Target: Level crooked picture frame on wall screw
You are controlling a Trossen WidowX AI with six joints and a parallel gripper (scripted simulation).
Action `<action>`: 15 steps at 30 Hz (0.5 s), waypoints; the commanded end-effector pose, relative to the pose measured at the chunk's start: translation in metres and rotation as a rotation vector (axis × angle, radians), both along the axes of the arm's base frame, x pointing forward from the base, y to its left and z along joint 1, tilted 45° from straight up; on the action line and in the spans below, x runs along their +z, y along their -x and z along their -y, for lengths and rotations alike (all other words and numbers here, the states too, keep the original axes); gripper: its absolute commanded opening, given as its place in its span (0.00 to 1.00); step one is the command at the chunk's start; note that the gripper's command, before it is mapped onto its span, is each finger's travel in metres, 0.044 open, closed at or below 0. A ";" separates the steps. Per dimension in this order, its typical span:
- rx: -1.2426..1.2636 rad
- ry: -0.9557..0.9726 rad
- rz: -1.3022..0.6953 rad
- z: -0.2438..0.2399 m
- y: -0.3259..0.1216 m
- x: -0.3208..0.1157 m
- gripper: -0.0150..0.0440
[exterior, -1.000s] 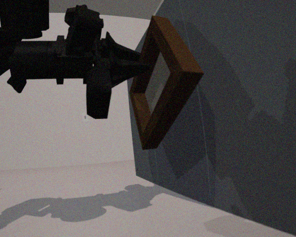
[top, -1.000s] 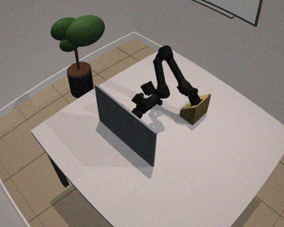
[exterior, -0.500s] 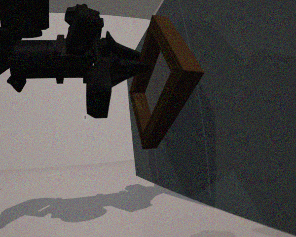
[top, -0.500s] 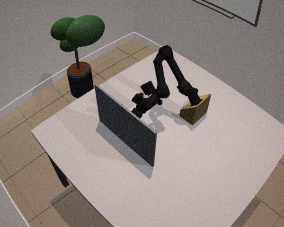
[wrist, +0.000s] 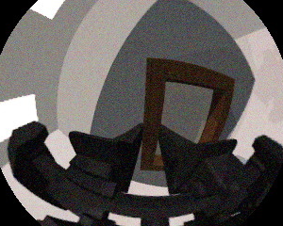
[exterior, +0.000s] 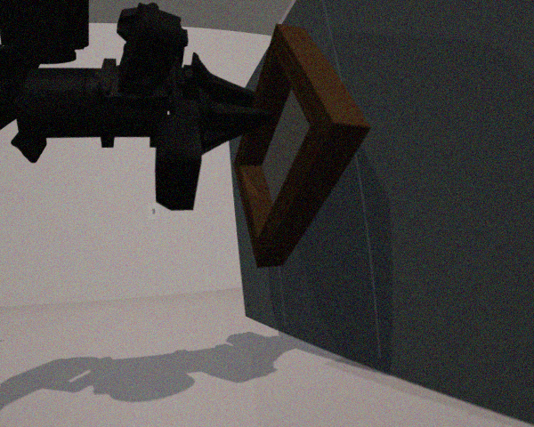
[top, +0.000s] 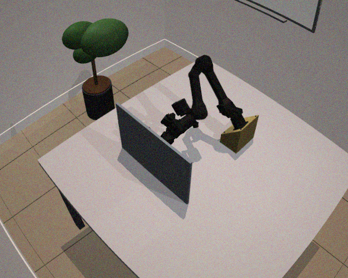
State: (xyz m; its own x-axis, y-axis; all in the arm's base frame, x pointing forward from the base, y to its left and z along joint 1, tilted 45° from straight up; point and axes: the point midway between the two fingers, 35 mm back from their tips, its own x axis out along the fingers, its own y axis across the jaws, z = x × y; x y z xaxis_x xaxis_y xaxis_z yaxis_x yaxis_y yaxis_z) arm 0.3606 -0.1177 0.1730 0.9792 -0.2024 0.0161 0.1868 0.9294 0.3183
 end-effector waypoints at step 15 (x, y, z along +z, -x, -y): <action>0.013 0.009 0.017 -0.002 0.000 0.007 0.25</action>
